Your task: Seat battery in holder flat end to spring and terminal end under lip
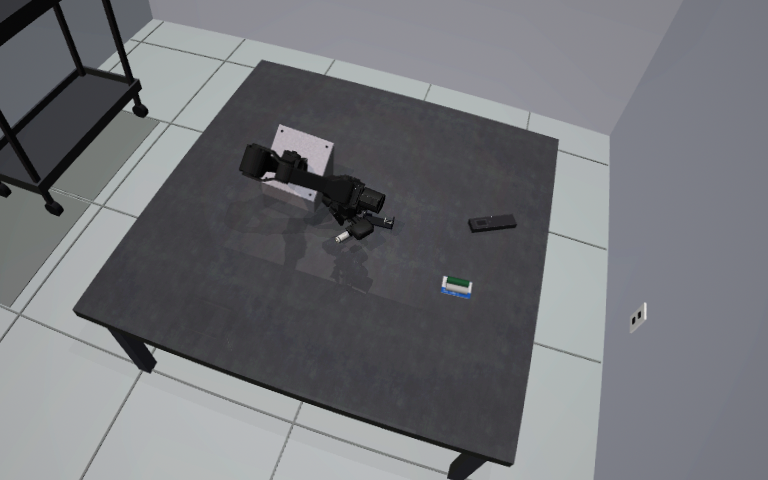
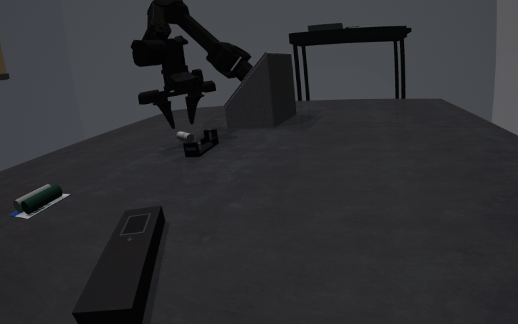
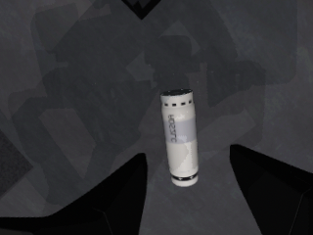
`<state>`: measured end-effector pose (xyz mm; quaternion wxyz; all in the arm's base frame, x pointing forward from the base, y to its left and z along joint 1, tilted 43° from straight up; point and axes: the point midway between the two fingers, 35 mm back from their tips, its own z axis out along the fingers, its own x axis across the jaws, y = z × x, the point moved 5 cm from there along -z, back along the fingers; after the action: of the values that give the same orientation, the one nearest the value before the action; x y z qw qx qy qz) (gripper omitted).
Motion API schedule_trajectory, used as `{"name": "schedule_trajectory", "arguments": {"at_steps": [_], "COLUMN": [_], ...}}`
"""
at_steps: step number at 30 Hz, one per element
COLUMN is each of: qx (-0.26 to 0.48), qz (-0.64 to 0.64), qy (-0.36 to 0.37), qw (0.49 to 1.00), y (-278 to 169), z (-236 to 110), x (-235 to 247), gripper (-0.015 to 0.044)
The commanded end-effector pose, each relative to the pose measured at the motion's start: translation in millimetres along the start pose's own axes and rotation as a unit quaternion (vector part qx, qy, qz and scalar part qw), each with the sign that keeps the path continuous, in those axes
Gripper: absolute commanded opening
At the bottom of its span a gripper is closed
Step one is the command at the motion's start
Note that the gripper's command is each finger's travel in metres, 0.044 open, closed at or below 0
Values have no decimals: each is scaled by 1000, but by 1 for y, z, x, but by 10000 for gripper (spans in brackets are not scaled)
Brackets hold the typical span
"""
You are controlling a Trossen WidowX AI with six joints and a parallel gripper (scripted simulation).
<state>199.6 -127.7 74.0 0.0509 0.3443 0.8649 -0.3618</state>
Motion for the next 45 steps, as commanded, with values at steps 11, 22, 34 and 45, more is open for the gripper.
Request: {"name": "schedule_trajectory", "arguments": {"at_steps": [11,22,34,45], "qx": [4,5,5,4], "qz": [-5,-5,-5,-5], "qy": [0,-1,-1,0], "qw": [1000,1000,1000,1000], "y": [-1,-2,-2,-1], "z": [24,36,36,-14], "x": [1,2,2,2], "gripper": [231,179,69,69]}}
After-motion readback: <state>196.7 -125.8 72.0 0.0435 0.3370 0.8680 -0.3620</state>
